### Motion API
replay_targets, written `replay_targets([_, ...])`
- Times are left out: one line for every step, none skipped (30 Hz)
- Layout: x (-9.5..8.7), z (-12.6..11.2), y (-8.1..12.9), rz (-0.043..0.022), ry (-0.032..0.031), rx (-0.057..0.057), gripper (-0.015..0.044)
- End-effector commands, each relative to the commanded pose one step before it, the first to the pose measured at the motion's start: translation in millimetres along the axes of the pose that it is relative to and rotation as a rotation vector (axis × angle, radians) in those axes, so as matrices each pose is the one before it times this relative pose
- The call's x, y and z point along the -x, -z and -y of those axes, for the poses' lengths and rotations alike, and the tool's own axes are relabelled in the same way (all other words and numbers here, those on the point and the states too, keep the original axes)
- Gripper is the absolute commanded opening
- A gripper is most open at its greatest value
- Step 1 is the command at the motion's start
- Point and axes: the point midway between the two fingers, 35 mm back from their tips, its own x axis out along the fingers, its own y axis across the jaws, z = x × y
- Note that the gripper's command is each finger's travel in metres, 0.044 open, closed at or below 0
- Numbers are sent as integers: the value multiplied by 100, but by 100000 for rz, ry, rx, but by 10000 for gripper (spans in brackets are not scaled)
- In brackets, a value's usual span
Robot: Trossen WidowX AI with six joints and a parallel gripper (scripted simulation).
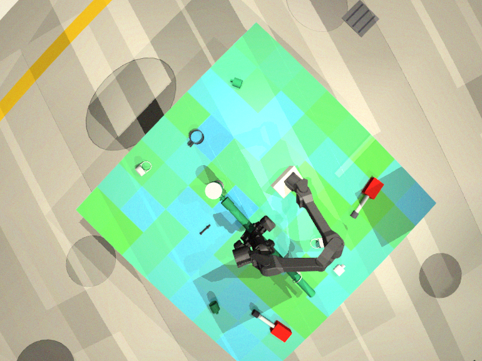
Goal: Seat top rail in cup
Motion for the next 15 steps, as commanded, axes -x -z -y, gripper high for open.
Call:
replay_targets([217, -68, 768, -1472, 279, -74, 0])
replay_targets([1, 1, 53, -3, 0, 0, 0])
replay_targets([-1, 0, 53, -3, 0, 0, 0])
replay_targets([-4, -1, 52, -2, 0, 0, 0])
replay_targets([-7, -2, 52, -2, 0, 0, 0])
replay_targets([-8, -3, 51, -2, 0, 0, 0])
replay_targets([-7, -4, 51, -2, 0, 0, 0])
replay_targets([-5, -4, 52, -2, 0, 0, 0])
replay_targets([-3, -3, 52, -2, 0, 0, 0])
replay_targets([-3, -2, 52, -2, 0, 0, 0])
replay_targets([-6, -1, 52, -2, 0, 0, 0])
replay_targets([-9, 1, 54, -2, 0, 0, 0])
replay_targets([-11, 2, 53, -2, 1, 0, 0])
replay_targets([-11, 3, 53, -2, 1, 0, 0])
replay_targets([-10, 4, 53, -2, 1, 0, 0])
